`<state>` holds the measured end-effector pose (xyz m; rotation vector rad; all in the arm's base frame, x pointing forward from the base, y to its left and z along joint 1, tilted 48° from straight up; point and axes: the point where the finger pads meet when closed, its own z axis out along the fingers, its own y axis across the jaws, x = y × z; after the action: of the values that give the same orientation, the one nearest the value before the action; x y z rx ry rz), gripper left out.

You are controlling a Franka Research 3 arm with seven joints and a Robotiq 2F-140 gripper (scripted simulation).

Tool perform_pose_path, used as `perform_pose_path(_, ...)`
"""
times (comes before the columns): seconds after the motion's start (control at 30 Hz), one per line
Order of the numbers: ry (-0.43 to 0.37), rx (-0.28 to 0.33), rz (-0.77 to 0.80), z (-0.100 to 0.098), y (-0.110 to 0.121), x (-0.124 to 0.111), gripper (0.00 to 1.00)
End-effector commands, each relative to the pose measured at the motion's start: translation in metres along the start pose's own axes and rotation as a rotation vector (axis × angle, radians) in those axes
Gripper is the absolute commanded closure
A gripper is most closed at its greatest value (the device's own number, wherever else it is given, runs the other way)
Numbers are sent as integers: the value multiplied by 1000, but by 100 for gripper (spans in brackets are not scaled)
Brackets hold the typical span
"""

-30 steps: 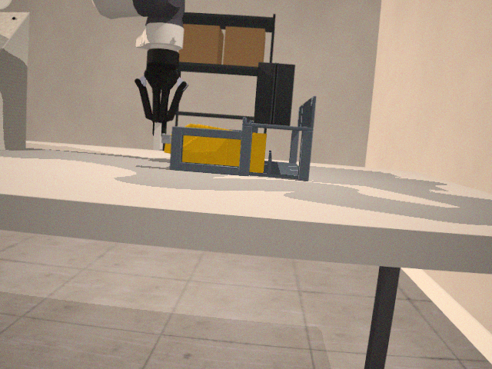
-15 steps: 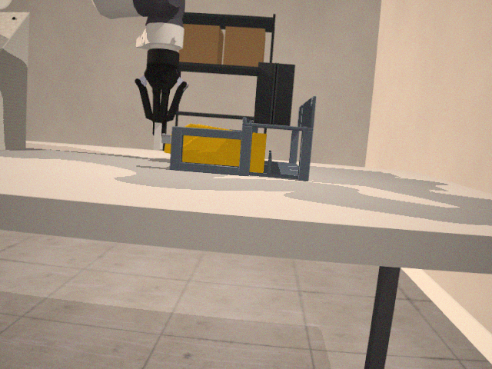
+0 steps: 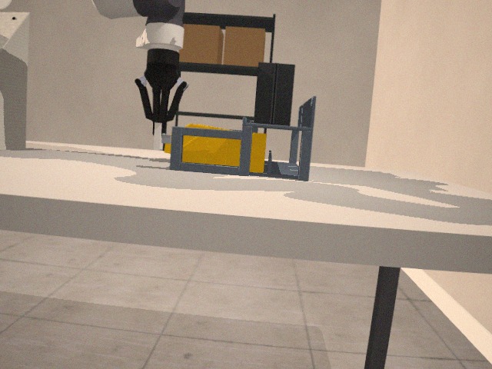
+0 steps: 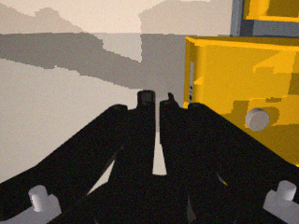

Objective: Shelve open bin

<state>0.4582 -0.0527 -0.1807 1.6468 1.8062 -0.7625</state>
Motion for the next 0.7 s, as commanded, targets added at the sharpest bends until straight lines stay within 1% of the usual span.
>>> perform_pose_path(0.0, 1, 0, 5, 1, 1, 0, 100)
perform_pose_path(0.67, 1, 0, 5, 2, 3, 0, 100)
